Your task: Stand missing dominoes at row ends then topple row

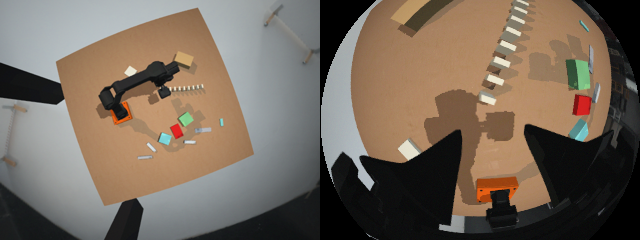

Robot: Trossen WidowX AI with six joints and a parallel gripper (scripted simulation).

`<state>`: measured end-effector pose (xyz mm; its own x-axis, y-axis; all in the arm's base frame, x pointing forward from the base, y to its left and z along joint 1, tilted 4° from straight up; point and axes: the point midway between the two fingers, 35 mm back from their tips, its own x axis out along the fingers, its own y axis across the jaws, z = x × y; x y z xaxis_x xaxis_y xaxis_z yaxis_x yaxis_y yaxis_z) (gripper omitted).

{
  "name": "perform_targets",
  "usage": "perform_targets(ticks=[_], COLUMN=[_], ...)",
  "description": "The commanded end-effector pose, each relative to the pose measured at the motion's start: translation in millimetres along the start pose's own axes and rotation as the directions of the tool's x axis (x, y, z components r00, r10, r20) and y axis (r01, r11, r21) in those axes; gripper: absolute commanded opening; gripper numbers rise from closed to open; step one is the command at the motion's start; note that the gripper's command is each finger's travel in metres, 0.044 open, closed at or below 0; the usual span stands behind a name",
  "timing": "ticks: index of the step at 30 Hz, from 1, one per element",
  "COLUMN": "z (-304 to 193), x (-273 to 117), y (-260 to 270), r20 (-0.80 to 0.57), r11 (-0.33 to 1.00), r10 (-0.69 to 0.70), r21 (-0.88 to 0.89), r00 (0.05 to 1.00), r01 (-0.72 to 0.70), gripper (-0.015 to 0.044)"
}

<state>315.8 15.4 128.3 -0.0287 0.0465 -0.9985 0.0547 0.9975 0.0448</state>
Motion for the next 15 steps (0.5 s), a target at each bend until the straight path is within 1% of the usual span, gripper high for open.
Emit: perform_targets(ticks=[1, 3, 5, 7, 8, 9, 15], z=[-11.9, -17.0, -22.6, -27.9, -29.4, -29.9, -29.9], x=[17.3, 25.8, 34.4, 42.2, 44.3, 45.0, 45.0], y=[5.3, 7.3, 9.1, 10.7, 11.1, 11.2, 11.2], r20=[0.007, 0.006, 0.006, 0.006, 0.005, 0.005, 0.005], r11=[0.88, 0.762, 0.611, 0.449, 0.402, 0.386, 0.386], r10=[0.0, 0.0, 0.0, 0.0, 0.0, 0.0, 0.0], r21=[-0.475, -0.647, -0.791, -0.893, -0.915, -0.922, -0.922], r00=[1.0, 1.0, 1.0, 1.0, 1.0, 1.0, 1.0], r01=[0.003, 0.004, 0.005, 0.005, 0.005, 0.005, 0.005], gripper=[0.0177, 0.0125, 0.0072, 0.002, 0.0, 0.0, 0.0])
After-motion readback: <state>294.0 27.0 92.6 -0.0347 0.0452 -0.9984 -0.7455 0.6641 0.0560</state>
